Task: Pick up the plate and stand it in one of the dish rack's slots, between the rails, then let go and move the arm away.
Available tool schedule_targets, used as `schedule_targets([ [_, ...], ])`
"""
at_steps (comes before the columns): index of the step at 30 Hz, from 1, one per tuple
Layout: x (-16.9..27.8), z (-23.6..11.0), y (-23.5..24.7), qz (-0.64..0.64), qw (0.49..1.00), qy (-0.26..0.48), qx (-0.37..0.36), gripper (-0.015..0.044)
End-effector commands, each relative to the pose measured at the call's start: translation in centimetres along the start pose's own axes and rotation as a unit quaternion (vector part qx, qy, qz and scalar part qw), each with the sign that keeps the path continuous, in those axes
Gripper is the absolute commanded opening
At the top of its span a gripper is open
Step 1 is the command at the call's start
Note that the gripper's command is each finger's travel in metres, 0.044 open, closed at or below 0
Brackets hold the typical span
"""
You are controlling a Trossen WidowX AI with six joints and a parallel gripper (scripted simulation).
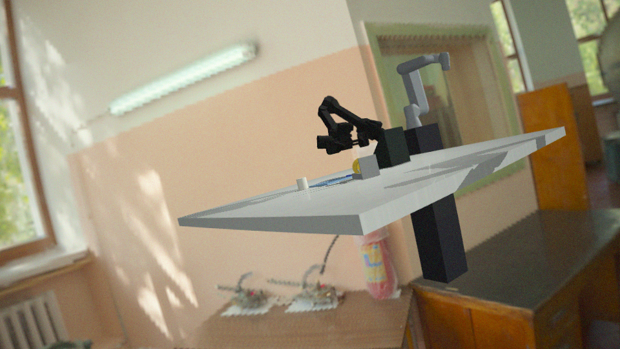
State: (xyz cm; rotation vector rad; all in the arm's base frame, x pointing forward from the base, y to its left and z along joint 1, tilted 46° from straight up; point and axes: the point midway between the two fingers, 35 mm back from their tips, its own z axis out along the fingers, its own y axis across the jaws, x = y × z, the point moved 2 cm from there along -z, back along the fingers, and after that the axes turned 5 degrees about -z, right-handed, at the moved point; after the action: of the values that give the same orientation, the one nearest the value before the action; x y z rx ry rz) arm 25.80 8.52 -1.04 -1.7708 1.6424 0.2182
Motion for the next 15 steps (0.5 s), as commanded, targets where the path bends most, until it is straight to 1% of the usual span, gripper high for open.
schedule_targets([
  [1,-2.97,-0.45,-0.26,0.005,1.000,-0.004,0.002,0.0400],
  [6,-3.14,-0.40,-0.25,0.014,1.000,0.001,-0.002,0.0400],
  [15,-3.29,0.25,0.51,0.127,0.987,0.081,-0.055,0.0400],
])
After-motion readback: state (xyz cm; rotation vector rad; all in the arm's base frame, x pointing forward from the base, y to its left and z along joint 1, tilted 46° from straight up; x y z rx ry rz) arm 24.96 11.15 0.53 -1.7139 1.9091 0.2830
